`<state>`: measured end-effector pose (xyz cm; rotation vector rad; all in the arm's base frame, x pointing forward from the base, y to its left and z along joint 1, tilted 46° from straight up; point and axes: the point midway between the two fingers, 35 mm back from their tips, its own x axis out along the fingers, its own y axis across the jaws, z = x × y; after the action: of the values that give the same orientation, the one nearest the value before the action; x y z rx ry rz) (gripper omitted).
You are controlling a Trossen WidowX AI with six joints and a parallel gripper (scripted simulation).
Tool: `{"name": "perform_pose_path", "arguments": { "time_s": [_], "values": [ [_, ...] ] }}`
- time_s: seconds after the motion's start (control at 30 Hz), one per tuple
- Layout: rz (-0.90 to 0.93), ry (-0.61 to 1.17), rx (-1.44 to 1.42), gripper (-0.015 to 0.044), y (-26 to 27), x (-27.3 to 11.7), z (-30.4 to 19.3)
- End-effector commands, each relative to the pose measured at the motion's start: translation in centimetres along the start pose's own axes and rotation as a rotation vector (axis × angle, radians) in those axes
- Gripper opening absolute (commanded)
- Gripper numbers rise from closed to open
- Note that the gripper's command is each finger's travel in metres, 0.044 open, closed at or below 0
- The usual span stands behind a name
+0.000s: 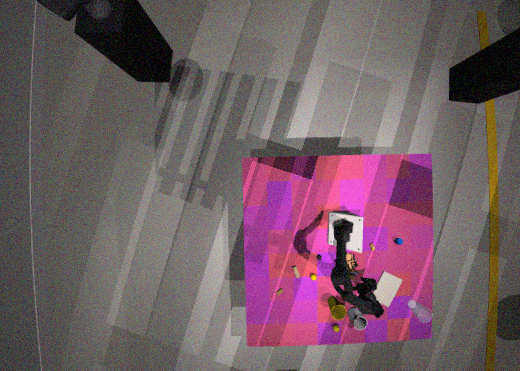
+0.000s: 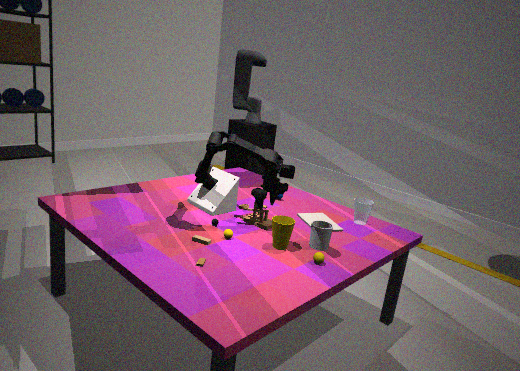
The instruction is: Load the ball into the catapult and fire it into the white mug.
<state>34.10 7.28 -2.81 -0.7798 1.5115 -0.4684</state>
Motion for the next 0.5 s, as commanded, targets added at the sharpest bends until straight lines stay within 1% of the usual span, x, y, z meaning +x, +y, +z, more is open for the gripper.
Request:
{"name": "perform_pose_path", "arguments": {
  "time_s": [0.0,0.47],
  "values": [
    [-0.004,-0.011,-0.006,0.0440,0.1,0.5,0.1],
    [-0.004,-0.012,-0.006,0.0440,0.1,2.7,0.2]
  ]
}}
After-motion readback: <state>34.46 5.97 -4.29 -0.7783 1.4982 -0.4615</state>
